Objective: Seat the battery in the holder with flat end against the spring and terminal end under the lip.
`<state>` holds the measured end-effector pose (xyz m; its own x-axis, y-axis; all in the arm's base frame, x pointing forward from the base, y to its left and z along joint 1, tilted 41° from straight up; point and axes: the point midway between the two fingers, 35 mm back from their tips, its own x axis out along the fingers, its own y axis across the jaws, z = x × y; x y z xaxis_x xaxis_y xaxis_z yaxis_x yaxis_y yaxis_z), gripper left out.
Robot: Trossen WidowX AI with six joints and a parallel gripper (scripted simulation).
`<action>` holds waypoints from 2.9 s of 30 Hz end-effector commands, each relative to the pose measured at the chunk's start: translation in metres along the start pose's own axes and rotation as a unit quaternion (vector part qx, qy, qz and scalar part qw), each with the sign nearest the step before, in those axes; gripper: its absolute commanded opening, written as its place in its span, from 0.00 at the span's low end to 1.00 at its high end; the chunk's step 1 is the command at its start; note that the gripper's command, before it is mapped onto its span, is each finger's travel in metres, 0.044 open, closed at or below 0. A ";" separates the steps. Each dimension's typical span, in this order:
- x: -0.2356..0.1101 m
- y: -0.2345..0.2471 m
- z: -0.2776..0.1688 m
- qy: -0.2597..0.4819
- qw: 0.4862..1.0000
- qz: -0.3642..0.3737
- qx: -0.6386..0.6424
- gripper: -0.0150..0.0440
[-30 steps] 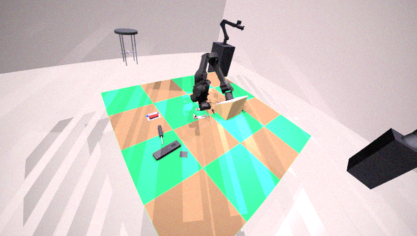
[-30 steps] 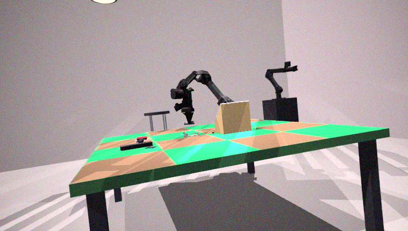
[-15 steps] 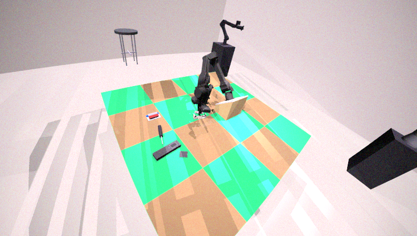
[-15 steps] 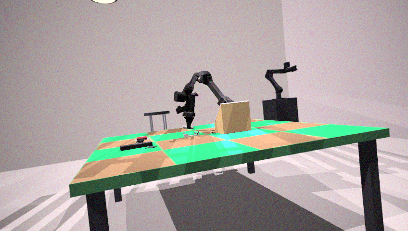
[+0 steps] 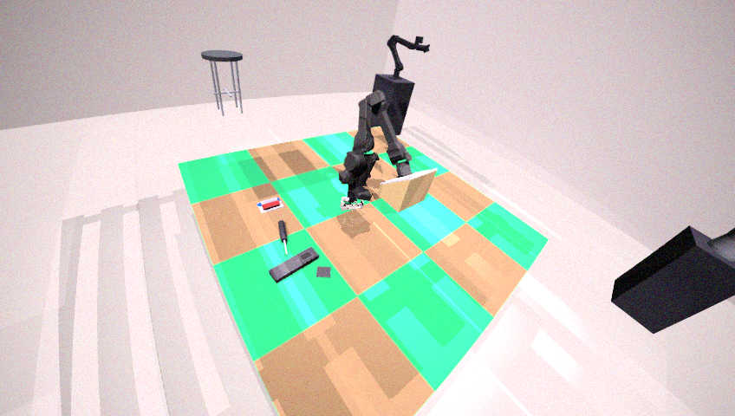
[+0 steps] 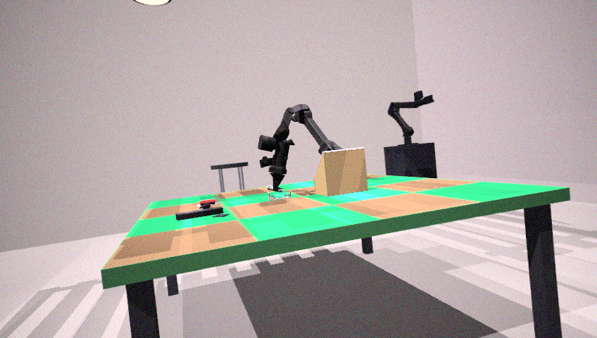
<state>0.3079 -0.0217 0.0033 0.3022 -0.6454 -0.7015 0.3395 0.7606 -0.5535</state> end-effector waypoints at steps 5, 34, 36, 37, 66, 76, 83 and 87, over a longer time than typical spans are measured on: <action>0.005 0.000 -0.005 -0.025 1.000 0.000 -0.007 0.35; 0.012 -0.002 -0.015 -0.105 0.994 0.009 -0.013 0.35; 0.012 -0.003 -0.015 -0.110 0.994 0.009 -0.013 0.35; 0.012 -0.003 -0.016 -0.113 0.993 0.009 -0.013 0.35; 0.010 -0.005 -0.036 -0.119 0.993 0.017 -0.016 0.35; 0.009 -0.005 -0.040 -0.117 0.993 0.020 -0.015 0.35; 0.012 -0.003 -0.037 -0.101 0.995 0.023 -0.014 0.35; 0.013 -0.001 -0.036 -0.091 0.995 0.024 -0.013 0.35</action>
<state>0.2793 -0.0287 -0.0171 0.4968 -0.6150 -0.6124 0.3028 0.7841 -0.5418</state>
